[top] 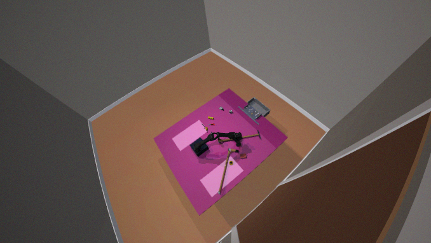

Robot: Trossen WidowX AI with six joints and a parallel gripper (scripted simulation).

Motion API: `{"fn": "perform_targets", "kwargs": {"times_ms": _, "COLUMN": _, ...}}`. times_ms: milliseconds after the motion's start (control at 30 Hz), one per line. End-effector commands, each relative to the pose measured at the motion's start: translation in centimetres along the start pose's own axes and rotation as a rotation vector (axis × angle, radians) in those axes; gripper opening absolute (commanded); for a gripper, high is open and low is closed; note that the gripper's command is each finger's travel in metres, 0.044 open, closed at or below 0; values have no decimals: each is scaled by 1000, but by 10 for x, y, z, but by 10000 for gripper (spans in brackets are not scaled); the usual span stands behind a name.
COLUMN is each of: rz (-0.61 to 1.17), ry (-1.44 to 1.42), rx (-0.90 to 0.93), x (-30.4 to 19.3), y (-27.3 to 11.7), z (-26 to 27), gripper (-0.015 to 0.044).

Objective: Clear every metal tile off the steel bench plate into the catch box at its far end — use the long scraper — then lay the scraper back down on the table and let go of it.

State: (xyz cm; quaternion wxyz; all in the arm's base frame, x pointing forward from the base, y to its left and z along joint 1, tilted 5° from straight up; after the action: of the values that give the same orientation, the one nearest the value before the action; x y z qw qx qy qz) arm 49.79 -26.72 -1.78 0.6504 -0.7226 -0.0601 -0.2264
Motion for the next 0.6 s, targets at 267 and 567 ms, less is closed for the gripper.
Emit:
{"fn": "perform_targets", "kwargs": {"times_ms": 267, "rz": 7, "ry": 6, "rx": 12, "x": -19, "y": 26, "z": 6, "gripper": 0}}
{"fn": "perform_targets", "kwargs": {"times_ms": 567, "rz": 7, "ry": 6, "rx": 12, "x": -17, "y": 27, "z": 11, "gripper": 0}}
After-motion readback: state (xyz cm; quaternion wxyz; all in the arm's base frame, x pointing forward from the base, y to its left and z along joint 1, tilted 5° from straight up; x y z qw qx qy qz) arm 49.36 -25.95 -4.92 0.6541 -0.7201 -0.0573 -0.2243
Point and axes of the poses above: the point midway between the two fingers, 35 mm back from their tips, its own y axis out along the fingers, its own z axis across the jaws, x = y × z, the point moved 1 cm from there along -y, back along the fingers, and after that the axes turned 15 degrees about -y, right-handed, at the moved point
